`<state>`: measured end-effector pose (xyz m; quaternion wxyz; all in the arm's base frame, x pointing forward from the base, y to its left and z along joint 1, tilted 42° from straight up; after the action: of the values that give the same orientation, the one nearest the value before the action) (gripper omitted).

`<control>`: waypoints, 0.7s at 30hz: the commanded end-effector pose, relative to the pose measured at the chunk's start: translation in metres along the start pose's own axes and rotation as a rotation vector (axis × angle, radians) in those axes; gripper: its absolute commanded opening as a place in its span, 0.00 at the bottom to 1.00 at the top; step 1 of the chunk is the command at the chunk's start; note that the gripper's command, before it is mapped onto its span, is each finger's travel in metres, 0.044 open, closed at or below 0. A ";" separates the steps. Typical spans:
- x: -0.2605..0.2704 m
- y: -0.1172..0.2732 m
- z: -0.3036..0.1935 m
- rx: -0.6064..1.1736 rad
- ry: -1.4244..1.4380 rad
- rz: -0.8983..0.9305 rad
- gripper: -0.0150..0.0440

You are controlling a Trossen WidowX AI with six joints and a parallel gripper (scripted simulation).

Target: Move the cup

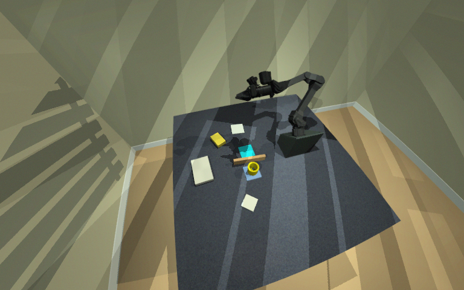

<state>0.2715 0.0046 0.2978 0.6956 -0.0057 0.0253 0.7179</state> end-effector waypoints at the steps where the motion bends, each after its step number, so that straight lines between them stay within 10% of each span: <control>1: 0.000 -0.001 -0.001 0.005 -0.004 0.001 0.89; 9: 0.032 -0.045 -0.063 0.322 -0.259 0.002 0.54; 21: 0.087 -0.066 -0.216 0.874 -0.694 -0.533 0.54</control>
<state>0.3341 0.0695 0.1309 0.7201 0.4448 0.0717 0.5277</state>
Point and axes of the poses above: the point midway between the two fingers, 35 mm back from their tips, its own y axis back along the fingers, its own x axis across the jaws, z = x × y, the point moved 5 cm from there along y, back along the fingers, and after that the axes turned 3 degrees about y, right-handed, at the moved point
